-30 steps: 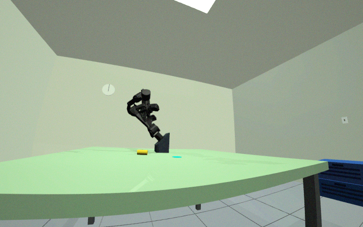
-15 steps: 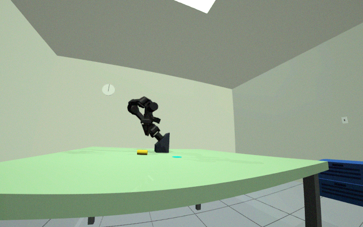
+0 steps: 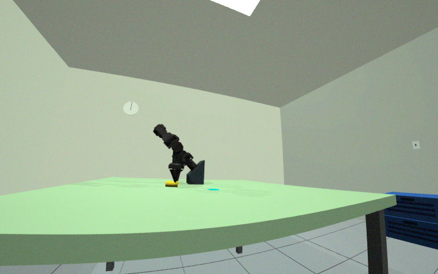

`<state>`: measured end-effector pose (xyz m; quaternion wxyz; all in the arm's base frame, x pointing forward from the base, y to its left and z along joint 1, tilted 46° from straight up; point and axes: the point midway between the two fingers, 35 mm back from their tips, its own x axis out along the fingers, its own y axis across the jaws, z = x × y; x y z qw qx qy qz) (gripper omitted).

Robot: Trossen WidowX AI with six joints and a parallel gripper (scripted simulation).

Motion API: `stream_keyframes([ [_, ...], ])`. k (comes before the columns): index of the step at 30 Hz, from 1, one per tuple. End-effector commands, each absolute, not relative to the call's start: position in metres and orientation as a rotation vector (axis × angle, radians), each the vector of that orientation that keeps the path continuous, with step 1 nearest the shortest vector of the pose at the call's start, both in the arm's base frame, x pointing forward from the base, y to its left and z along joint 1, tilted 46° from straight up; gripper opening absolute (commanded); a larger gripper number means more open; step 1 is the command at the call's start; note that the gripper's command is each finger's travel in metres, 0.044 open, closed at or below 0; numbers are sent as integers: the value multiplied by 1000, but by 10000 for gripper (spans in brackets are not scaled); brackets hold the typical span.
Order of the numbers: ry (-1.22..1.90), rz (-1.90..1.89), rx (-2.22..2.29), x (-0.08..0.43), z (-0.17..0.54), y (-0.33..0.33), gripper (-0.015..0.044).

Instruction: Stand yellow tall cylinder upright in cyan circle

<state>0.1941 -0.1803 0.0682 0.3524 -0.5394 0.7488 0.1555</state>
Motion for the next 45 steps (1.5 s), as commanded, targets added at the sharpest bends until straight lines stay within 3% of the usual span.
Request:
stream_keyframes([
  [1,1939,401,-1412,190,60,-190,309],
  [9,1939,401,-1412,190,60,-190,105],
  [45,1933,411,-1405,209,124,-121,105],
])
